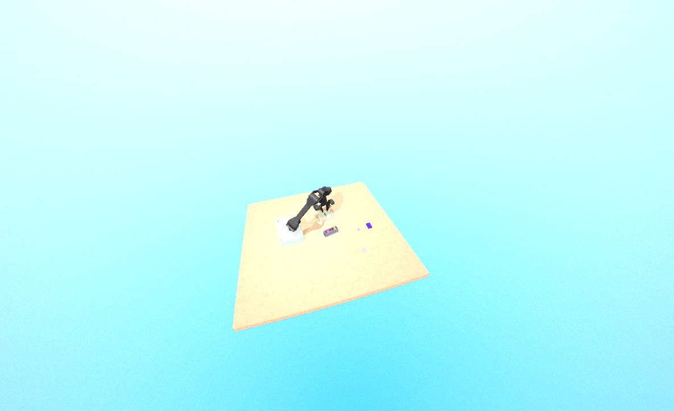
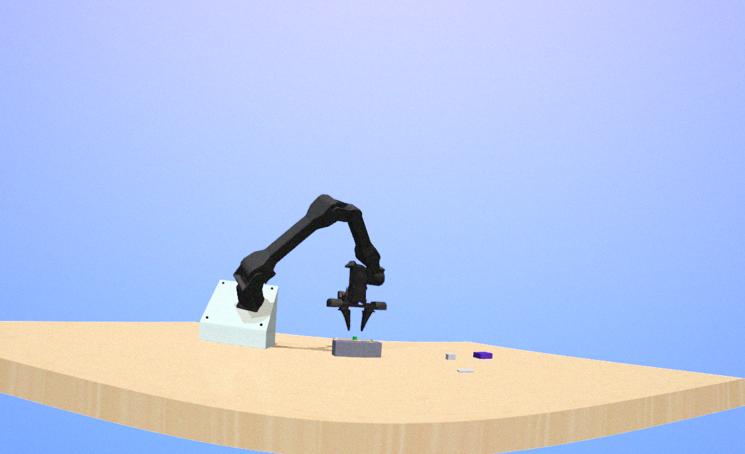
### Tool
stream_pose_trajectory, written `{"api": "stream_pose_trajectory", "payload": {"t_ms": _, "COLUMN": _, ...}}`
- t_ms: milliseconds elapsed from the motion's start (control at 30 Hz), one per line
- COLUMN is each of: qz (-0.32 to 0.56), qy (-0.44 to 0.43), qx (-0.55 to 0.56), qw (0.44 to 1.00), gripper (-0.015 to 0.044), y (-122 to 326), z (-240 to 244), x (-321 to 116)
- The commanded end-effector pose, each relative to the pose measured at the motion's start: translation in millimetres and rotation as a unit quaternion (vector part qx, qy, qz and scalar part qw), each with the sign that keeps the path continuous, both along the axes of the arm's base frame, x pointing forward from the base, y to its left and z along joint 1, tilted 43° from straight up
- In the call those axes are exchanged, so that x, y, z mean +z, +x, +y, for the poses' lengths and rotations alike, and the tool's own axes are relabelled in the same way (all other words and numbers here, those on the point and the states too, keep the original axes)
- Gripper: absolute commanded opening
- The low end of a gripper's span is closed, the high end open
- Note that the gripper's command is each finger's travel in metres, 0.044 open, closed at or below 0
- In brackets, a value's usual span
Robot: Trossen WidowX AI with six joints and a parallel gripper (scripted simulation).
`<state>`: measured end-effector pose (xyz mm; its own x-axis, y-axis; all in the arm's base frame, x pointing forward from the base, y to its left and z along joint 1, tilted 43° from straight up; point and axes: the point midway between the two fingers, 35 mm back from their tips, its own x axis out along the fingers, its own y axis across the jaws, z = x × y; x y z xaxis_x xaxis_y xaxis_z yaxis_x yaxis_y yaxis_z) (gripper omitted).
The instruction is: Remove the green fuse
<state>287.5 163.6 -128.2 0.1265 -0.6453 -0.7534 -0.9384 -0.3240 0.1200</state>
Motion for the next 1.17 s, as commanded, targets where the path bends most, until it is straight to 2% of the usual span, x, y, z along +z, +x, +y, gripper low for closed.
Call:
{"api": "stream_pose_trajectory", "payload": {"t_ms": 0, "qz": 0.000, "qy": 0.000, "qx": 0.000, "qw": 1.000, "gripper": 0.0289, "y": 0.2, "z": 0.2, "x": 0.2}}
{"api": "stream_pose_trajectory", "payload": {"t_ms": 67, "qz": 0.000, "qy": 0.000, "qx": 0.000, "qw": 1.000, "gripper": 0.0330, "y": -0.2, "z": 2.1, "x": 2.3}}
{"api": "stream_pose_trajectory", "payload": {"t_ms": 200, "qz": 0.003, "qy": -0.004, "qx": 0.003, "qw": 1.000, "gripper": 0.0330, "y": -6.5, "z": 23.9, "x": 28.0}}
{"api": "stream_pose_trajectory", "payload": {"t_ms": 1133, "qz": 0.004, "qy": -0.007, "qx": 0.007, "qw": 1.000, "gripper": 0.0330, "y": -6.7, "z": 22.9, "x": 27.0}}
